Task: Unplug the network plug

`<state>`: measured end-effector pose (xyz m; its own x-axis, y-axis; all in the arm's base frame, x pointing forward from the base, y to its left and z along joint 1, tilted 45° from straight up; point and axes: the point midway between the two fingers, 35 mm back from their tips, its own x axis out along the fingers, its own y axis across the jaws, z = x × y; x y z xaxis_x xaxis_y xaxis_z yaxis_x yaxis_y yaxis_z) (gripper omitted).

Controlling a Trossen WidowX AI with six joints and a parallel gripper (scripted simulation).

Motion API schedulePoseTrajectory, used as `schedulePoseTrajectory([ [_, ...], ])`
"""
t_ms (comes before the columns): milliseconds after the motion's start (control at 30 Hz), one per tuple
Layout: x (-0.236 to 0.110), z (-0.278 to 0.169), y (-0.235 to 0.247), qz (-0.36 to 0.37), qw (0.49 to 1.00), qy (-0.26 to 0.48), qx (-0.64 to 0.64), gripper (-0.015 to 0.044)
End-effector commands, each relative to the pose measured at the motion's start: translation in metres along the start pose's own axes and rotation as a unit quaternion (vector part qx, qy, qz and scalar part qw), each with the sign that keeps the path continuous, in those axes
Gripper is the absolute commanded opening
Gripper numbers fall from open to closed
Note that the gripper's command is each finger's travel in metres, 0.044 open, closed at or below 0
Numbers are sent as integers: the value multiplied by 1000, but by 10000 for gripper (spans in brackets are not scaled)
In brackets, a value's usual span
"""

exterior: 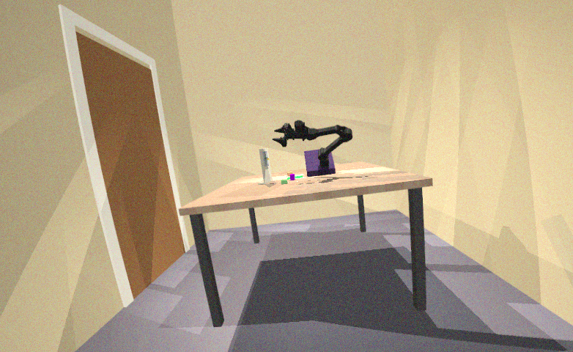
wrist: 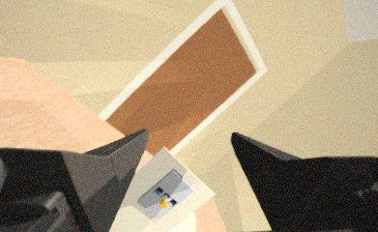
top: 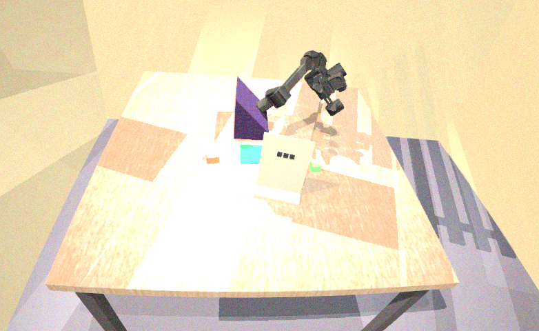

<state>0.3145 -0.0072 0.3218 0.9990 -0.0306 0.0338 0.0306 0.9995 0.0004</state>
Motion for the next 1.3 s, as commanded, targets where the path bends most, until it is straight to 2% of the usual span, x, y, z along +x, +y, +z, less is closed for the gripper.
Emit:
schedulePoseTrajectory([
  [0, 0, -1, 0, 0, 1000, 1, -2, 374],
  [267, 1, -52, 16, -15, 994, 61, -89, 164],
  [300, 0, -59, 18, -16, 992, 69, -102, 156],
  [600, -12, -118, 35, -20, 963, 139, -231, 156],
  [900, -35, -169, 45, -13, 907, 196, -373, 156],
  [1267, -35, -173, 46, -13, 902, 200, -384, 156],
])
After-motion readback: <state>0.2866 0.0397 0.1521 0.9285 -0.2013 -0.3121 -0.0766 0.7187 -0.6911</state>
